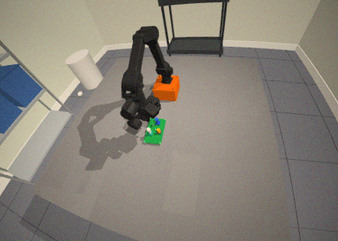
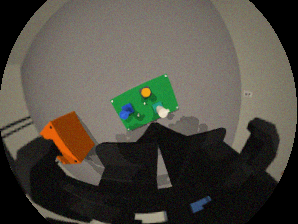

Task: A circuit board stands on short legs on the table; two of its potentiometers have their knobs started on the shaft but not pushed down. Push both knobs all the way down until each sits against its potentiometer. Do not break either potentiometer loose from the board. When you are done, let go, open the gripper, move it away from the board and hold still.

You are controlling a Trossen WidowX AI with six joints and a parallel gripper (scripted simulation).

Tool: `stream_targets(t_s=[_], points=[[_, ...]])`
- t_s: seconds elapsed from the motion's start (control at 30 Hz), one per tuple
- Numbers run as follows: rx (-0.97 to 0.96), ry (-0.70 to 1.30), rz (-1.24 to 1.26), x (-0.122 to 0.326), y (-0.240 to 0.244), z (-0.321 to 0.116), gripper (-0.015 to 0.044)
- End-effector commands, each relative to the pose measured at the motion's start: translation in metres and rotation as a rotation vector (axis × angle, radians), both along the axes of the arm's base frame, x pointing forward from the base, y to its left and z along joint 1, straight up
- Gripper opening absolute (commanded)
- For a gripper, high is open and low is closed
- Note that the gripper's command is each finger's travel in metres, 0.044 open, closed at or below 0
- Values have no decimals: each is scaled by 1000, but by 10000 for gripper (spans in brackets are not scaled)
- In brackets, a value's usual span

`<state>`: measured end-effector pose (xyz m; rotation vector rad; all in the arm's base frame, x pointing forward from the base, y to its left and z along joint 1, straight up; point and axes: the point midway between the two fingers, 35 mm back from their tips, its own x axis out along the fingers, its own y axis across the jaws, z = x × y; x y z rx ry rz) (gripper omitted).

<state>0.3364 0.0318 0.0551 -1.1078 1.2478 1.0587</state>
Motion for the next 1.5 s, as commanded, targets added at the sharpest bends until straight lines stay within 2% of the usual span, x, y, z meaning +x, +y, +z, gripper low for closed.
stream_targets(t_s=[0.0,0.5,1.47], points=[[-4,4,141,6,0,3,0],[-20,14,631,24,1,11,0],[-20,14,636,25,1,-30,0]])
